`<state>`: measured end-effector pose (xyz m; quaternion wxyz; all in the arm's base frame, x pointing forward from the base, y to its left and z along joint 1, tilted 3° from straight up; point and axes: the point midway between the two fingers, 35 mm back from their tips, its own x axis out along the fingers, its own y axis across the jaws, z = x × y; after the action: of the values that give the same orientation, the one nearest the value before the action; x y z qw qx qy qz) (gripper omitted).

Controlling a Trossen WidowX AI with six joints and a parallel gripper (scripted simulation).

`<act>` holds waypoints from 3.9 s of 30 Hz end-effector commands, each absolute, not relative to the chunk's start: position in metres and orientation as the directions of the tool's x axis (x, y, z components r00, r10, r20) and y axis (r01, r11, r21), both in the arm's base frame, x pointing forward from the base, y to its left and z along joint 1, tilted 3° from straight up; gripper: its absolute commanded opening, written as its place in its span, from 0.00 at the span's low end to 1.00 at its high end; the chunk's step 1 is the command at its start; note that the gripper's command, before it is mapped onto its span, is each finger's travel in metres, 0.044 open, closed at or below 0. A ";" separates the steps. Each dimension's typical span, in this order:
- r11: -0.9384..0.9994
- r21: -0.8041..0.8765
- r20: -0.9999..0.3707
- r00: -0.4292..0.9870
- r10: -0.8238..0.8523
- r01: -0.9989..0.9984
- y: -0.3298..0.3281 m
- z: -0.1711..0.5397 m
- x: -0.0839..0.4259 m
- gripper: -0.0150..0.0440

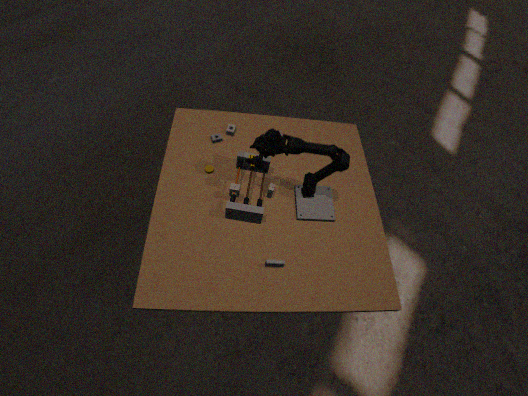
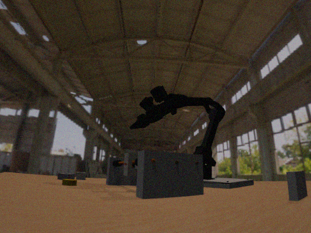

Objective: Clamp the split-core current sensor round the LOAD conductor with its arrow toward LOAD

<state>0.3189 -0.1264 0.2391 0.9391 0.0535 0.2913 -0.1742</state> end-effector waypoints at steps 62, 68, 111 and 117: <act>0.900 0.051 -0.999 0.035 0.040 0.433 -0.029 0.100 0.208 1.00; 0.900 0.051 -0.999 0.035 0.040 0.433 -0.028 0.091 0.208 1.00; 0.902 0.055 -0.998 0.040 0.042 0.429 -0.028 0.084 0.211 0.34; 0.901 0.054 -0.998 0.039 0.041 0.430 -0.030 0.112 0.213 0.25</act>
<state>0.2110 -0.0286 0.0984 0.6959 0.1748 0.6823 -0.1401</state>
